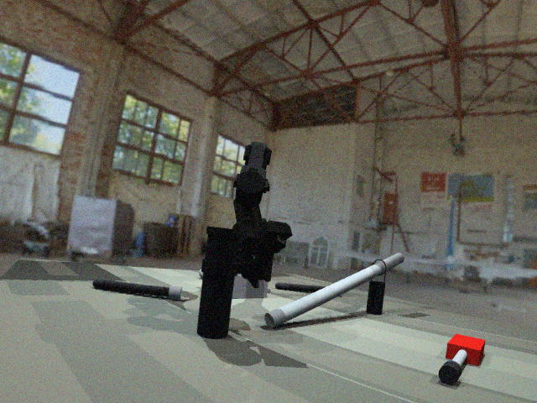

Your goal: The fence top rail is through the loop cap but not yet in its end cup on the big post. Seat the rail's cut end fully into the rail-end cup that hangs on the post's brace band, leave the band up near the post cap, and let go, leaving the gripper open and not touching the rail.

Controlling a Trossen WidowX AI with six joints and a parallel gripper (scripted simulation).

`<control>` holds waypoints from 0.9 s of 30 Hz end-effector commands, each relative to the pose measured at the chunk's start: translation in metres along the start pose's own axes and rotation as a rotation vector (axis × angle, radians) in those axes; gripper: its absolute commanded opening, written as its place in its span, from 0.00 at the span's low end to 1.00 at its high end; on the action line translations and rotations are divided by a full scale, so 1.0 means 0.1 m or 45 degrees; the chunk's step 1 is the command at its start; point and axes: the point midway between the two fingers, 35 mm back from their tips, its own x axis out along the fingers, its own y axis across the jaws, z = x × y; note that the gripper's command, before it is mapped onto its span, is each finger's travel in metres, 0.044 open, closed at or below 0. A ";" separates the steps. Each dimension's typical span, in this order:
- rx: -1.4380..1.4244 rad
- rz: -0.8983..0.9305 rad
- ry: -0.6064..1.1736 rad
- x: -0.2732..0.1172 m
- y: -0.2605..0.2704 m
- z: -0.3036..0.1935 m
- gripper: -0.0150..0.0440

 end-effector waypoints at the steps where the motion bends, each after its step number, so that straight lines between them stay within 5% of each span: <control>1: 0.024 -0.001 0.014 0.01 -0.01 -0.01 0.25; 14: 0.012 0.000 0.007 0.01 -0.01 0.00 0.25; 27: 0.011 0.000 0.006 -0.04 -0.04 0.06 0.83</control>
